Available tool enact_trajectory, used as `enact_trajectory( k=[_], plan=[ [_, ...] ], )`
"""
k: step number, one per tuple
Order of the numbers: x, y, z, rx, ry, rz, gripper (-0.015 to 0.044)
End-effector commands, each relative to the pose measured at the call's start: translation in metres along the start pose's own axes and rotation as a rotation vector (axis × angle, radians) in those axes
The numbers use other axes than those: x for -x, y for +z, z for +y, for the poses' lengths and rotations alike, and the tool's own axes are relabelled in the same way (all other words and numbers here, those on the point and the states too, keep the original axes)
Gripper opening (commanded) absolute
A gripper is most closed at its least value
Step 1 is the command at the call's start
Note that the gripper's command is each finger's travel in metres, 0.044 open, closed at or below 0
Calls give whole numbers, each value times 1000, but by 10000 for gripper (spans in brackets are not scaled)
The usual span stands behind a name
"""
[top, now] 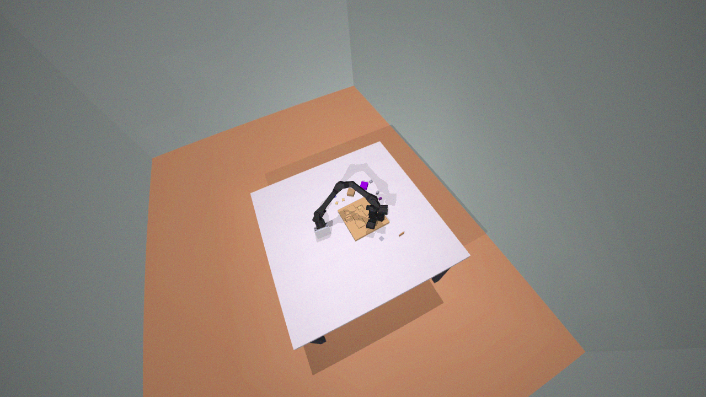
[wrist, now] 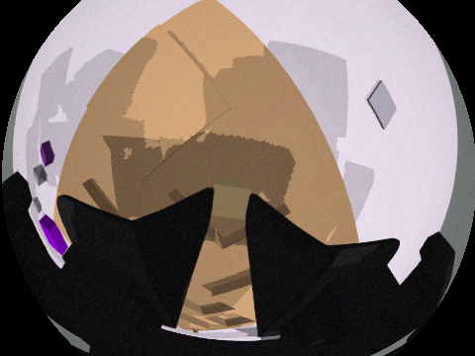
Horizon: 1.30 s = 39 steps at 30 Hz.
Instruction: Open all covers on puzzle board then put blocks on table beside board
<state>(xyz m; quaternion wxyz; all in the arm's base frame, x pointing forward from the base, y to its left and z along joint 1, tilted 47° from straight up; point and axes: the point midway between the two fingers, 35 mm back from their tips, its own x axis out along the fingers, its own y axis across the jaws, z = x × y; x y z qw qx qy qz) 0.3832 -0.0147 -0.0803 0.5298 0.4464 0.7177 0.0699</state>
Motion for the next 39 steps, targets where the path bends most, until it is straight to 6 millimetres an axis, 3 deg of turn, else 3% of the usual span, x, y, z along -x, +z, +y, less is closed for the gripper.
enact_trajectory(
  k=[1, 39],
  plan=[
    [0, 0, 0, 1, 0, -1, 80],
    [46, -1, -2, -5, 3, 1, 80]
  ],
)
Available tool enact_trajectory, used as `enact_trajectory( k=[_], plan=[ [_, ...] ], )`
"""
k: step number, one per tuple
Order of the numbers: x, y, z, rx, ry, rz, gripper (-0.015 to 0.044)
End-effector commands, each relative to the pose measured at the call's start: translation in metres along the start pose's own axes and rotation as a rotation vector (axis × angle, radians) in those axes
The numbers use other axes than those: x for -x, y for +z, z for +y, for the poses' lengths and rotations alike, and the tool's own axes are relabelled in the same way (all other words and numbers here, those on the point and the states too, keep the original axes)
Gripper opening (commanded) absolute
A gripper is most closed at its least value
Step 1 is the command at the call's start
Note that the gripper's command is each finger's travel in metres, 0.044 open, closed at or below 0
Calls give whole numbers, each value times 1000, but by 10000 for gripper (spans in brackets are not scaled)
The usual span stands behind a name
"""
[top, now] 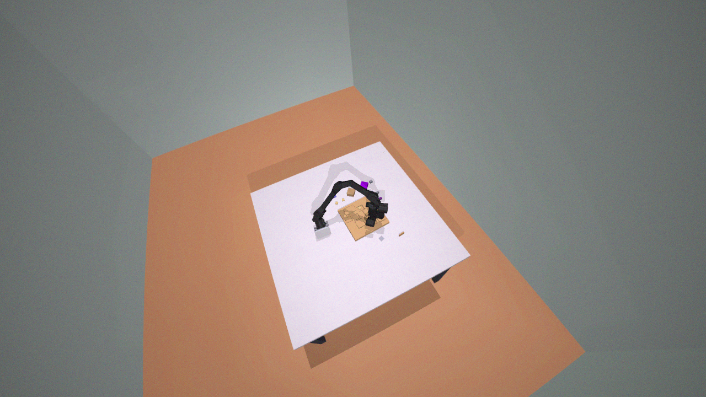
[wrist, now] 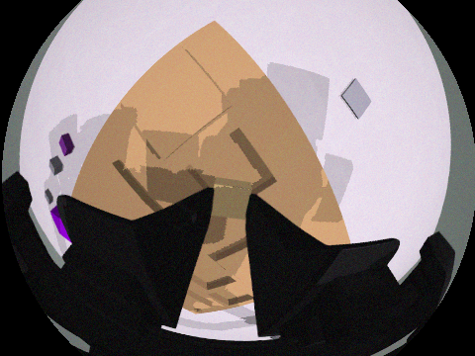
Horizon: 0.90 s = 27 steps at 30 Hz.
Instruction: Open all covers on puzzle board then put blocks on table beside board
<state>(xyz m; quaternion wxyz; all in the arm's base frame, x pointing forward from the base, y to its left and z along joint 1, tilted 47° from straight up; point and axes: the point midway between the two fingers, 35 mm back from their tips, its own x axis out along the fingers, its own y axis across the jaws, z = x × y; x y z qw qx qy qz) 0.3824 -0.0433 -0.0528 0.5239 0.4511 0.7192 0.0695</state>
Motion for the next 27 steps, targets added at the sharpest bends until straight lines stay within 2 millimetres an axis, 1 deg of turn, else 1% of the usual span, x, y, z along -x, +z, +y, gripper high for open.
enact_trajectory(
  k=[1, 19, 22, 27],
  plan=[
    [7, 1, 0, 6, -3, -9, 80],
    [51, 1, 0, 5, -4, -9, 80],
    [55, 1, -1, 5, -4, -9, 80],
    [57, 7, -17, 4, -7, -13, 80]
  ],
)
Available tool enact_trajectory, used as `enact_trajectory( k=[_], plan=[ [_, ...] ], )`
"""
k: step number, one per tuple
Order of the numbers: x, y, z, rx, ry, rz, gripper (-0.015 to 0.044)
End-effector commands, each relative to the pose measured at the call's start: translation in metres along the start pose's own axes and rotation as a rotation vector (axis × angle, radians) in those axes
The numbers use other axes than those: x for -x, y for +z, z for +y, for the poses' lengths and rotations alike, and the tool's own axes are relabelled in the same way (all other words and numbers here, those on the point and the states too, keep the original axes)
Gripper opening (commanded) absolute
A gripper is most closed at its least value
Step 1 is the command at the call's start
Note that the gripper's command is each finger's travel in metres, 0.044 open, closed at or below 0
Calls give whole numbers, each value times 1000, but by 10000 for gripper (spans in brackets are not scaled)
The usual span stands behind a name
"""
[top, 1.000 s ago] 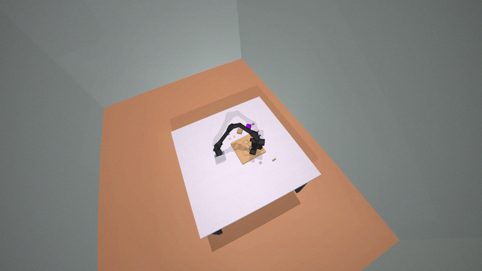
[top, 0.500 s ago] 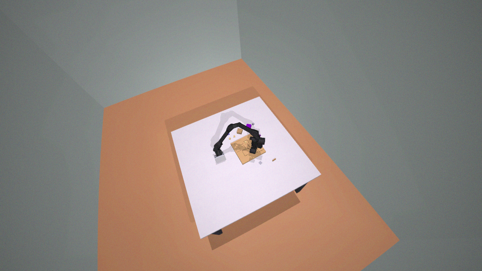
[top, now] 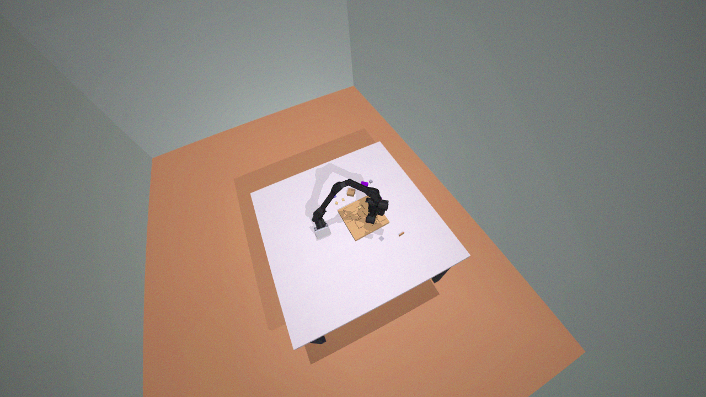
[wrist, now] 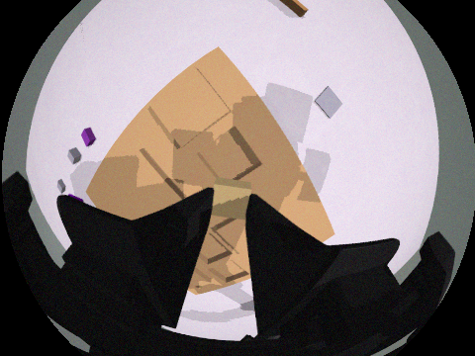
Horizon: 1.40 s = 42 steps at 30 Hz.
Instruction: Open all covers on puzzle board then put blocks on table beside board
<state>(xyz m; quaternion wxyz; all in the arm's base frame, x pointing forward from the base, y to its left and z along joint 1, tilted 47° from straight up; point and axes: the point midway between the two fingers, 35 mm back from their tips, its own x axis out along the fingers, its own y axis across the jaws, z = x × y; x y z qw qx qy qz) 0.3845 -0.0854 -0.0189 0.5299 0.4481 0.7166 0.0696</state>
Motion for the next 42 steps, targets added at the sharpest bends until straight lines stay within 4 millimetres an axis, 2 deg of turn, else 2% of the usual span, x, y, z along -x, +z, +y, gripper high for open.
enact_trajectory(
  k=[1, 19, 38, 42],
  plan=[
    [3, 5, -17, -5, -5, -2, 80],
    [6, 21, -86, -7, -12, -8, 80],
    [4, 24, -159, -5, -10, -4, 80],
    [4, 24, -164, -5, -9, -3, 80]
  ],
)
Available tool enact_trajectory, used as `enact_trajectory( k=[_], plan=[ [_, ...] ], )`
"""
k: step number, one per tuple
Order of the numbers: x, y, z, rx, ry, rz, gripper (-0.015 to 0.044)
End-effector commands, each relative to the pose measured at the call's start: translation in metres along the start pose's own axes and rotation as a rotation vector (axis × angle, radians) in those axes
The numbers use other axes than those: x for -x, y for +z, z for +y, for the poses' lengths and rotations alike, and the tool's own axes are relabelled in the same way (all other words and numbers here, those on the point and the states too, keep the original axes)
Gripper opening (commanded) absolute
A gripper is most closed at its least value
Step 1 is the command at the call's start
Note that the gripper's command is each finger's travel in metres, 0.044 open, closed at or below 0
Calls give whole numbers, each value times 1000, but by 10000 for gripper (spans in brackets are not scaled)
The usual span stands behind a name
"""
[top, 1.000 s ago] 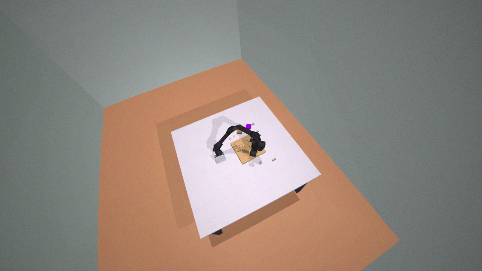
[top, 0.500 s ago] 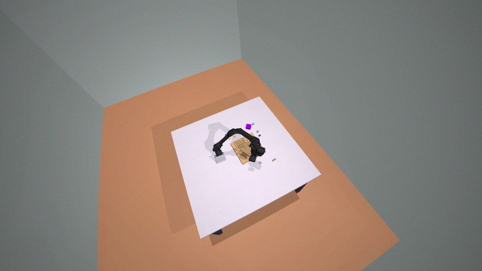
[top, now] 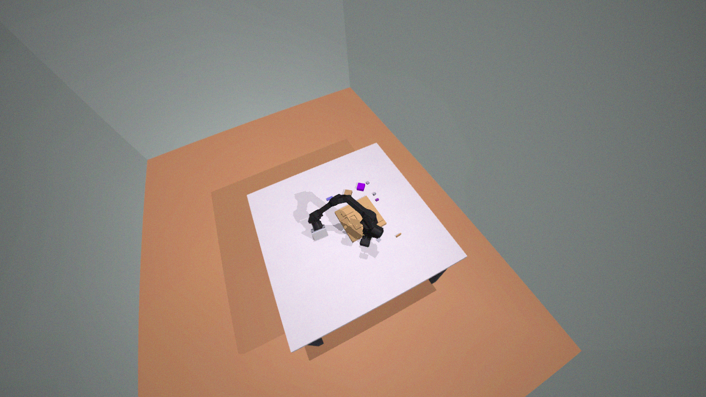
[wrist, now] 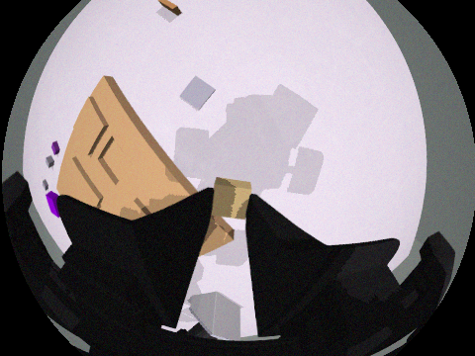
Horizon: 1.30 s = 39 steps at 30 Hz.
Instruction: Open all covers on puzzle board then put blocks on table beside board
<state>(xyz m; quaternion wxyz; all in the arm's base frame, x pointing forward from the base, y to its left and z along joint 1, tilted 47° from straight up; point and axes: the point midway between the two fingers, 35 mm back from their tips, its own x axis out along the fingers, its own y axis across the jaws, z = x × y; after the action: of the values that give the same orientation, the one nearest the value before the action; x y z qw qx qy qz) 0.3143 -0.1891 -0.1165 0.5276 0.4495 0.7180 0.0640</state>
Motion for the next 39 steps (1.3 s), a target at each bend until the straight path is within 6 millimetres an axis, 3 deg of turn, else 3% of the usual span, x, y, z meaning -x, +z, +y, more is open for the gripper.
enact_trajectory(
  k=[1, 39],
  plan=[
    [0, 1, -7, 7, -5, -3, 80],
    [-62, 6, -7, 7, -4, -4, 80]
  ],
)
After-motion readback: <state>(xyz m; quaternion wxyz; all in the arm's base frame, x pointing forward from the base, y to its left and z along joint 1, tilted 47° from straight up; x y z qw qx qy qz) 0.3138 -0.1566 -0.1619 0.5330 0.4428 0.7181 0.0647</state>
